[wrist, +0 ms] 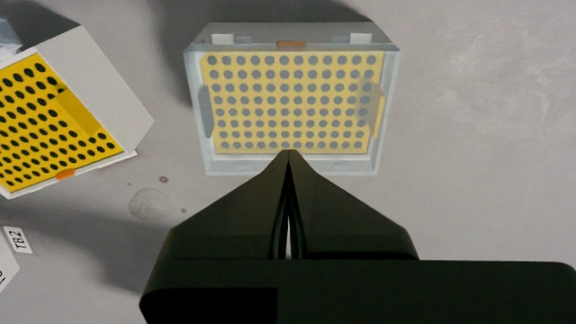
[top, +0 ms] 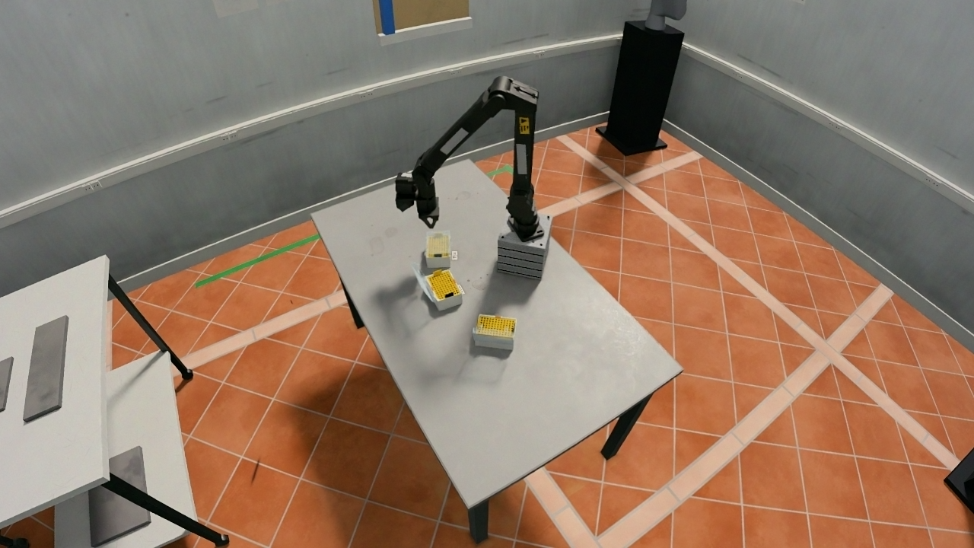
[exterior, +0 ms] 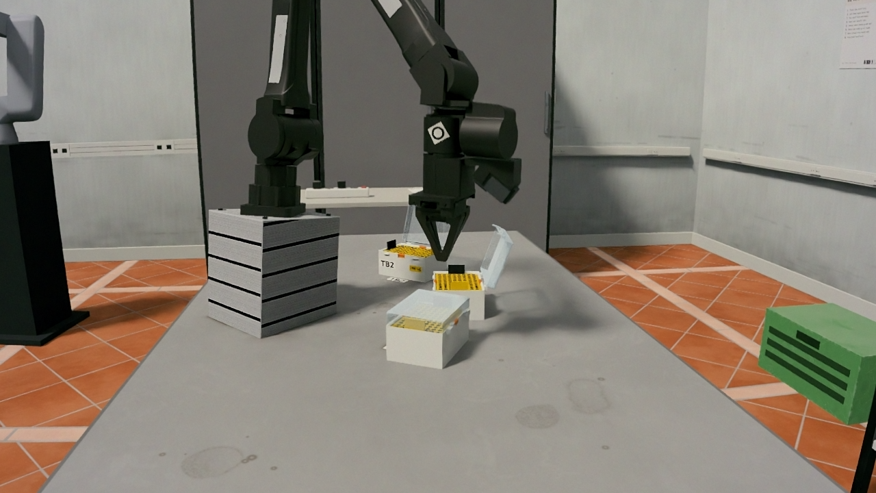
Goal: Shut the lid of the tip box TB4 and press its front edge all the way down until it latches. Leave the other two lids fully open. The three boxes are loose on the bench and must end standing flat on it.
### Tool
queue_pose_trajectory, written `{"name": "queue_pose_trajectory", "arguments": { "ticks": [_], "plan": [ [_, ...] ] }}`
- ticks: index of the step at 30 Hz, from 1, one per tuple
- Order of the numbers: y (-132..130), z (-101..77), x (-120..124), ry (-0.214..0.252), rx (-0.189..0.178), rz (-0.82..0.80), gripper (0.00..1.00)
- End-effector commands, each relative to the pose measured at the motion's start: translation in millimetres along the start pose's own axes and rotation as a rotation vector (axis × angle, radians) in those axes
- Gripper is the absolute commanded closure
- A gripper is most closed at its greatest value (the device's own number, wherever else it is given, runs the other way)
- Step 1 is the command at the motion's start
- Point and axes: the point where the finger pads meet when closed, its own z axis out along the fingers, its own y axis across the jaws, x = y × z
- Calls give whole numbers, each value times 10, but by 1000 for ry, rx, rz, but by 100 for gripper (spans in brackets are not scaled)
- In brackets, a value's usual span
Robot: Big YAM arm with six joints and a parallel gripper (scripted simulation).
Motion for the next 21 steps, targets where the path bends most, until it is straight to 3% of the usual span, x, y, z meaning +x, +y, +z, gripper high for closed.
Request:
{"name": "queue_pose_trajectory", "arguments": {
  "ticks": [1,21],
  "plan": [
    [-88,-268,-300,-76,16,-8,100],
    [-86,-655,-292,-80,18,-9,100]
  ]
}}
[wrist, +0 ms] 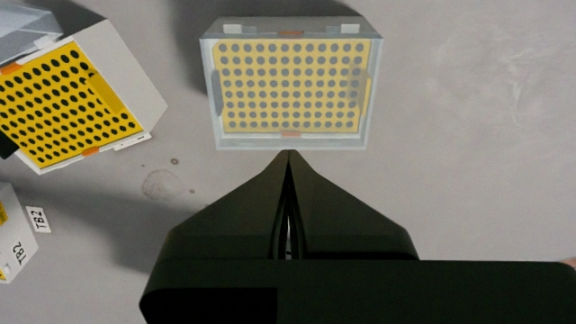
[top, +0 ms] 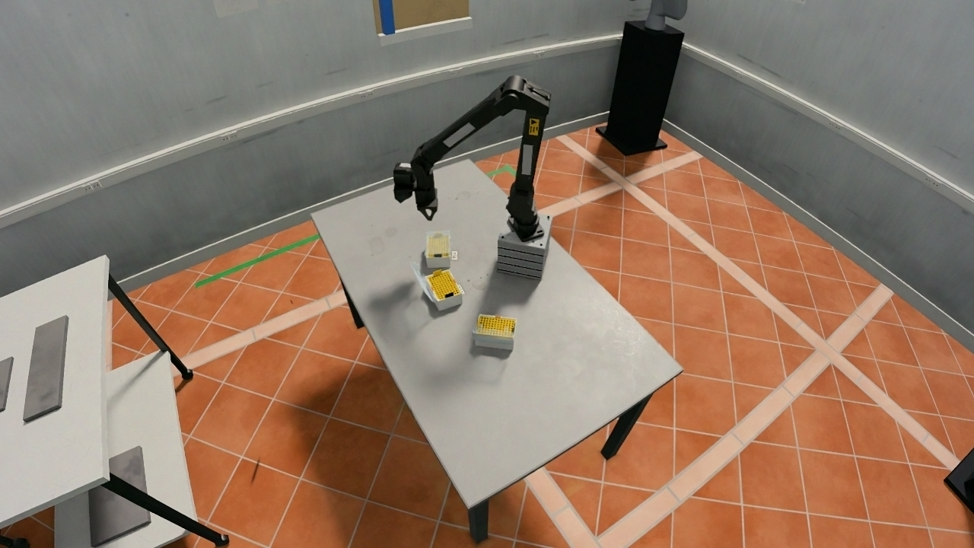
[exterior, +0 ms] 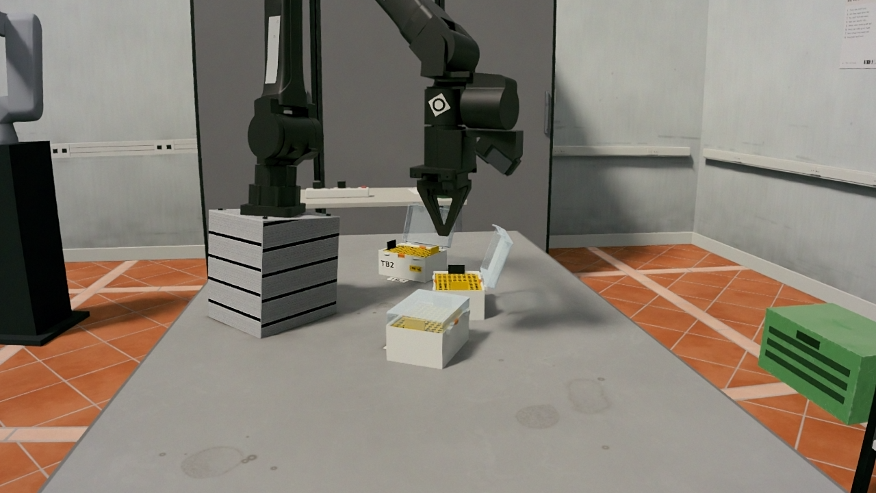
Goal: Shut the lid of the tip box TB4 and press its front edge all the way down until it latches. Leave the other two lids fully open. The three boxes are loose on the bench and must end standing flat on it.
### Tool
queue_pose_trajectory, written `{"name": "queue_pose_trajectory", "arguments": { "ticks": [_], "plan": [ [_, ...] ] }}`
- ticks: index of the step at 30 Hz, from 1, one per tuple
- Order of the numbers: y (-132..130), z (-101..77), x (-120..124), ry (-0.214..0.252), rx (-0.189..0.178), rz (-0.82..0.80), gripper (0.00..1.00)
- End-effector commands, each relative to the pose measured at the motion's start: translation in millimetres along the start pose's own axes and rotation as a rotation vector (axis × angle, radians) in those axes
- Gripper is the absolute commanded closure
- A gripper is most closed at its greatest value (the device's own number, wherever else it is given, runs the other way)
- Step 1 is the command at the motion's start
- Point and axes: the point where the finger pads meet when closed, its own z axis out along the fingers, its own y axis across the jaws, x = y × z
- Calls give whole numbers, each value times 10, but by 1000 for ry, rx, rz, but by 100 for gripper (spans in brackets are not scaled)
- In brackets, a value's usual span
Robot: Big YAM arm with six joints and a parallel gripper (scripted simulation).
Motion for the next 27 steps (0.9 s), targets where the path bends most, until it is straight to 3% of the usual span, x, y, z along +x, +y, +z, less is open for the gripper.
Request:
{"name": "queue_pose_trajectory", "arguments": {
  "ticks": [1,27],
  "plan": [
    [-89,-308,-276,-74,17,-7,100],
    [-78,-287,-284,-70,16,-9,100]
  ]
}}
